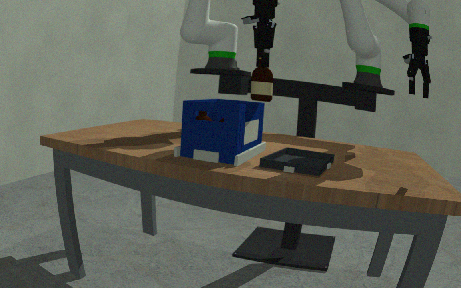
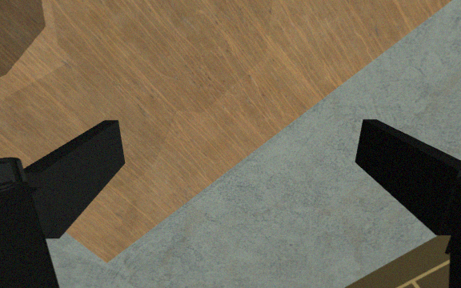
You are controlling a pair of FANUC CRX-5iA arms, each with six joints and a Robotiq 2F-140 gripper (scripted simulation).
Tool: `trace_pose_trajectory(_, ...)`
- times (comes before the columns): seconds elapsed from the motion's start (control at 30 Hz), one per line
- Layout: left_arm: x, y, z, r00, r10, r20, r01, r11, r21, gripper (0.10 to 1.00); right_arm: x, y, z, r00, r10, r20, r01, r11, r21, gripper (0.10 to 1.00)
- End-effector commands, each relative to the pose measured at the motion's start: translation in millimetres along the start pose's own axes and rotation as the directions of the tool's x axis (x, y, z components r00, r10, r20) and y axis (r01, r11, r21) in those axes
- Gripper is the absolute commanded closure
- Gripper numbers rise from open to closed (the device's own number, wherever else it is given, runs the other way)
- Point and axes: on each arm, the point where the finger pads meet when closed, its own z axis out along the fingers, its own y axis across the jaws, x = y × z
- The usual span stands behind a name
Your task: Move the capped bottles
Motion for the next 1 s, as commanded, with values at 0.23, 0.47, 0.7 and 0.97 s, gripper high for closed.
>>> trace_pose_trajectory(0.23,-0.6,0.1,-0.5,1.0,0.0,0.001,0.0,1.0,0.0,0.098,-12.2,-13.8,-0.8,1.0,0.0,0.0,0.0,1.0,0.002,0.999)
trace_pose_trajectory(0.47,-0.6,0.1,-0.5,1.0,0.0,0.001,0.0,1.0,0.0,0.098,-18.4,-20.1,-0.8,1.0,0.0,0.0,0.0,1.0,0.002,0.999)
trace_pose_trajectory(0.7,-0.6,0.1,-0.5,1.0,0.0,0.001,0.0,1.0,0.0,0.098,-26.7,-28.8,-0.8,1.0,0.0,0.0,0.0,1.0,0.002,0.999)
trace_pose_trajectory(0.97,-0.6,0.1,-0.5,1.0,0.0,0.001,0.0,1.0,0.0,0.098,-35.6,-38.0,-0.8,1.0,0.0,0.0,0.0,1.0,0.002,0.999)
